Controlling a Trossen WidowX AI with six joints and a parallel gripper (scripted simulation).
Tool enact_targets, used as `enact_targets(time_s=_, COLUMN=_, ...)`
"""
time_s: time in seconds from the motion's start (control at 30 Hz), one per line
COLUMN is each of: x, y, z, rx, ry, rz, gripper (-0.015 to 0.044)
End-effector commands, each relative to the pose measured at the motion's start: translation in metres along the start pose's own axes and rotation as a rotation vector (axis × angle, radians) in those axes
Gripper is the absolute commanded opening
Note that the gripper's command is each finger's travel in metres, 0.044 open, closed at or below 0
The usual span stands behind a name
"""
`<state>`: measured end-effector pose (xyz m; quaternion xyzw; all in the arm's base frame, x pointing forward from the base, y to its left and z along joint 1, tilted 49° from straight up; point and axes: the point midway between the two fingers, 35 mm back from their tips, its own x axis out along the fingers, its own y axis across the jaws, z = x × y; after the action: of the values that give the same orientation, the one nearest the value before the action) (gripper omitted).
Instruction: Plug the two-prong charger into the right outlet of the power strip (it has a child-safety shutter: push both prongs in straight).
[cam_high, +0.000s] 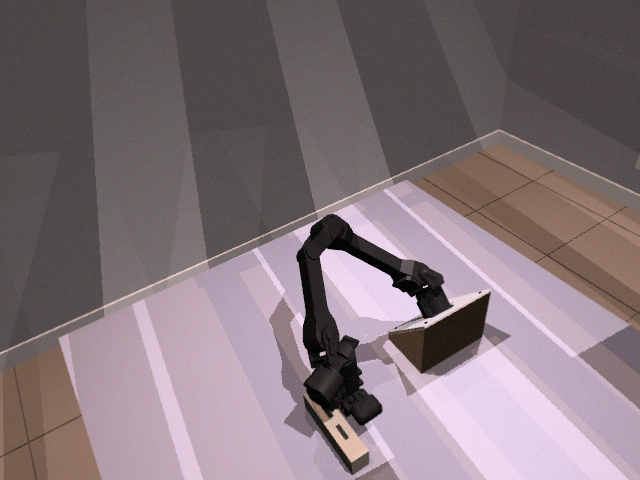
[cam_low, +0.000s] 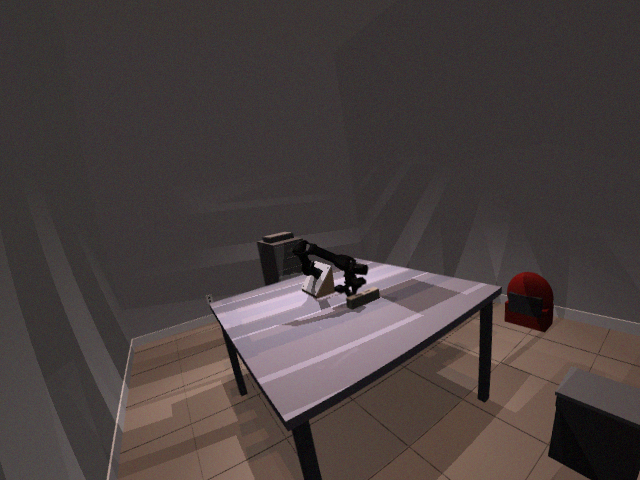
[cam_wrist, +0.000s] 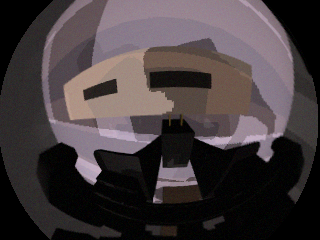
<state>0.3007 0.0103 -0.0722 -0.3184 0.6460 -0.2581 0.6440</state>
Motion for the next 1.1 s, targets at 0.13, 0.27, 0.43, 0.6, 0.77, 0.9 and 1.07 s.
enact_targets(time_s=0.13, x=-0.0003, y=-0.0005, z=0.0013, rx=-0.002, ry=-0.002, rz=-0.003, gripper=0.0000)
enact_targets(time_s=0.27, x=-0.0003, y=-0.0005, z=0.0019, rx=-0.002, ry=-0.002, rz=-0.003, gripper=0.0000)
enact_targets(time_s=0.43, x=-0.0002, y=-0.0004, z=0.0023, rx=-0.002, ry=-0.002, rz=-0.003, gripper=0.0000)
enact_targets(time_s=0.6, x=-0.0003, y=-0.0004, z=0.0031, rx=-0.002, ry=-0.002, rz=-0.003, gripper=0.0000)
enact_targets(time_s=0.77, x=-0.0004, y=-0.0004, z=0.0047, rx=-0.002, ry=-0.002, rz=-0.003, gripper=0.0000)
enact_targets(time_s=0.9, x=-0.0006, y=-0.0004, z=0.0061, rx=-0.002, ry=-0.002, rz=-0.003, gripper=0.0000)
enact_targets(time_s=1.07, x=-0.0008, y=-0.0004, z=0.0075, rx=-0.002, ry=-0.002, rz=-0.003, gripper=0.0000)
